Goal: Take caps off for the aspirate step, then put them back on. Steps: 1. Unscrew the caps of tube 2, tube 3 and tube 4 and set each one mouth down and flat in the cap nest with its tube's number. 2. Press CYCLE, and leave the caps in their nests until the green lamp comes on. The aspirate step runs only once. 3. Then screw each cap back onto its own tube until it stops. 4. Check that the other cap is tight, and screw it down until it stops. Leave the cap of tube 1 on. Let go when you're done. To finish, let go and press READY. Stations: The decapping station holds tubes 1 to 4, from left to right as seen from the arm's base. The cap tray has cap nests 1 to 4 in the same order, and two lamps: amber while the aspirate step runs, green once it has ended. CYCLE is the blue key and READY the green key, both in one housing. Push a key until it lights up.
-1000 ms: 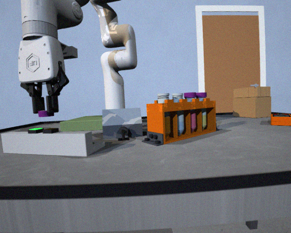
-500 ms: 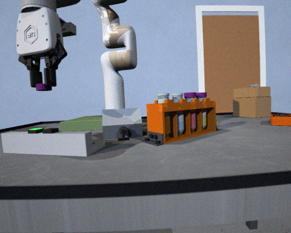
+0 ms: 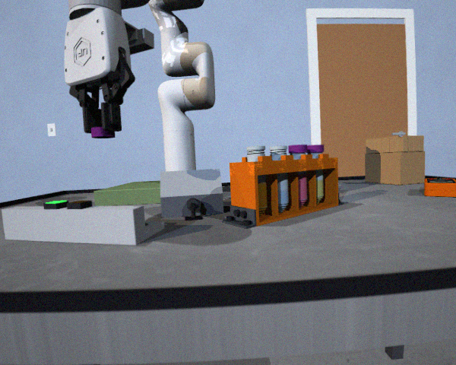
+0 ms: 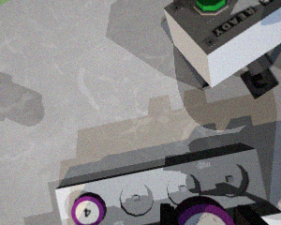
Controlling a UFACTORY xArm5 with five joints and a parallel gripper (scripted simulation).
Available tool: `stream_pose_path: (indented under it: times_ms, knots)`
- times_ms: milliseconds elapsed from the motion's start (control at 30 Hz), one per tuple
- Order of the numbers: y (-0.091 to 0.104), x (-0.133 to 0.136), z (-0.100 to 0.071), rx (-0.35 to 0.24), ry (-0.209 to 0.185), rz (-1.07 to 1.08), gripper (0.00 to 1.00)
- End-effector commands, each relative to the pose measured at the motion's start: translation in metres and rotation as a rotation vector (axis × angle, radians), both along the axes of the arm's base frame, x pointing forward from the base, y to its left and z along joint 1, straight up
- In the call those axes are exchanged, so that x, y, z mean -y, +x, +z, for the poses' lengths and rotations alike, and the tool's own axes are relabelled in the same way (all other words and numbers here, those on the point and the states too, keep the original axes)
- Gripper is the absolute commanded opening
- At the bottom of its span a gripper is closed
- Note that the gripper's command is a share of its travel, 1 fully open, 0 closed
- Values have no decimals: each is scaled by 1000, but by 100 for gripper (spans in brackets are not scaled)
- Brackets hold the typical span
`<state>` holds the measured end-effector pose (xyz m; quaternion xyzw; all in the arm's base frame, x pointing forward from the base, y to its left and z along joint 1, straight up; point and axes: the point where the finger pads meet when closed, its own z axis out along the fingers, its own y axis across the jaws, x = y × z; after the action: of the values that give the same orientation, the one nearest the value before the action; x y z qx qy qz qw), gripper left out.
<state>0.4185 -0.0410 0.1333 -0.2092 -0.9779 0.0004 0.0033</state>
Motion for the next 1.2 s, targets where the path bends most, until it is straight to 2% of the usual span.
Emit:
stream_pose_path:
  times_ms: [0,67,133,633,700,1167]
  knots:
    - [-5,-34,2,9,1,-22,0]
    - [-7,-47,2,9,1,-22,0]
    - [-7,-47,2,9,1,-22,0]
    - [-25,-144,2,9,1,-22,0]
    - [-25,-144,2,9,1,-22,0]
    - [-42,-237,2,9,2,-22,0]
